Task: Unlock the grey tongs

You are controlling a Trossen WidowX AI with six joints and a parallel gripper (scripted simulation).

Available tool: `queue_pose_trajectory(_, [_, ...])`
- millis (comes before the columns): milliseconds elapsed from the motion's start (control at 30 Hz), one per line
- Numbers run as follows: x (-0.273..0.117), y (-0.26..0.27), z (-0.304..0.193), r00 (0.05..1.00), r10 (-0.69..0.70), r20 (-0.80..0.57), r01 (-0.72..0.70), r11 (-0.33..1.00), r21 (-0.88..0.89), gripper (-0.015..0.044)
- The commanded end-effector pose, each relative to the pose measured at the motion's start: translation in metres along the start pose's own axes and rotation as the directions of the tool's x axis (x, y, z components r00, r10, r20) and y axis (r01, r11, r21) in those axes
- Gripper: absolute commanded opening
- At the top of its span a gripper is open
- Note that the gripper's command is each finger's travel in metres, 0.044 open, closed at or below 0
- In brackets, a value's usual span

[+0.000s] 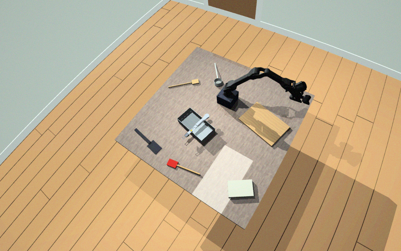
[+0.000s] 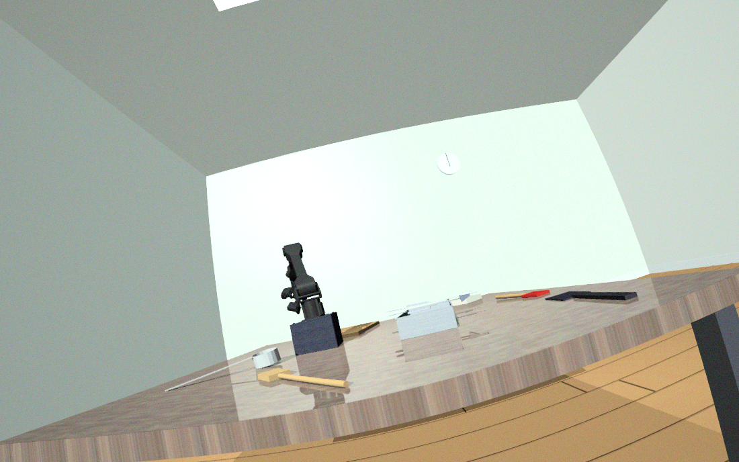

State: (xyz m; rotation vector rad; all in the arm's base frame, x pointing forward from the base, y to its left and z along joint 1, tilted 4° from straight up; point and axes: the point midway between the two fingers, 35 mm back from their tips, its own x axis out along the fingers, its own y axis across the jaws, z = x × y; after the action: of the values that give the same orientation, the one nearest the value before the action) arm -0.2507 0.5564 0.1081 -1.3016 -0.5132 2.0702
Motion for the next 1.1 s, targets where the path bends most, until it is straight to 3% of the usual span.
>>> queue_pose_trajectory(0, [0.0, -0.001, -0.003, 1.0, 0.0, -0.005, 0.0, 1.0, 0.003, 0.0374])
queue_pose_trajectory(167, [-0.002, -0.018, -0.044, 0.997, -0.011, -0.078, 0.017, 0.997, 0.077, 0.026])
queue_pose_trajectory(467, [-0.029, -0.061, -0.193, 0.942, -0.018, -0.334, 0.133, 0.936, 0.326, 0.026])
queue_pose_trajectory(733, [-0.053, -0.069, -0.261, 0.899, 0.008, -0.439, 0.202, 0.88, 0.429, 0.026])
queue_pose_trajectory(1067, [-0.132, -0.059, -0.419, 0.739, 0.131, -0.661, 0.44, 0.648, 0.621, 0.026])
